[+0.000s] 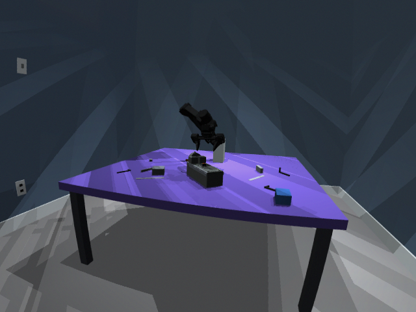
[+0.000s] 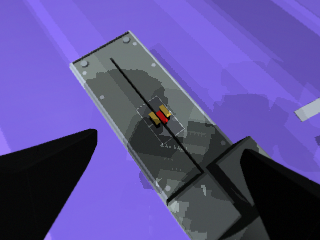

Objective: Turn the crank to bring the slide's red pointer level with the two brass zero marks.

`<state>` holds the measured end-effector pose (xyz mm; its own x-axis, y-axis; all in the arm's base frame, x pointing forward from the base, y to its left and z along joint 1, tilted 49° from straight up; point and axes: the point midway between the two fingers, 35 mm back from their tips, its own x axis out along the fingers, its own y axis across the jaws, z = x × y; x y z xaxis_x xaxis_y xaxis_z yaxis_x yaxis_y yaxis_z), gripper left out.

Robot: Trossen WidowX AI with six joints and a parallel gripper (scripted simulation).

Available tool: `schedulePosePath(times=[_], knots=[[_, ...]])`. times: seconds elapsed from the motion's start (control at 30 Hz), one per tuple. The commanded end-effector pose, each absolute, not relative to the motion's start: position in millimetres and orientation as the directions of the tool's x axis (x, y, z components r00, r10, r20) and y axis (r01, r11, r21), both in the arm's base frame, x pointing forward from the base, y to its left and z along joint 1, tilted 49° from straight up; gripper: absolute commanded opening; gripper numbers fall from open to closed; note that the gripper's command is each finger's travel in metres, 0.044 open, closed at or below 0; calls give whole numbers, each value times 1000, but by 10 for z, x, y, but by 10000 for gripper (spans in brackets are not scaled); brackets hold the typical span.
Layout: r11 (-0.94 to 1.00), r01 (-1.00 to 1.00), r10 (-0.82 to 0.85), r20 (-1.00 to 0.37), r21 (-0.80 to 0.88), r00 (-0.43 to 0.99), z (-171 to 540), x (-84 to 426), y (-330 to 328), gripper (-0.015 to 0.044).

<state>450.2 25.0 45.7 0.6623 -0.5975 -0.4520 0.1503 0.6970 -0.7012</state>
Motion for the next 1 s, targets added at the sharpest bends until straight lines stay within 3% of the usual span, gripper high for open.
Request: schedulePosePath(times=[0.0,0.7,0.97], knots=[[699,146,-593,-453,-700,666,441,4506,238,440],[699,147,-595,-454,-700,664,775,4508,598,440],[684,-101,-514,-575,-723,636,1064,4403,294,440]])
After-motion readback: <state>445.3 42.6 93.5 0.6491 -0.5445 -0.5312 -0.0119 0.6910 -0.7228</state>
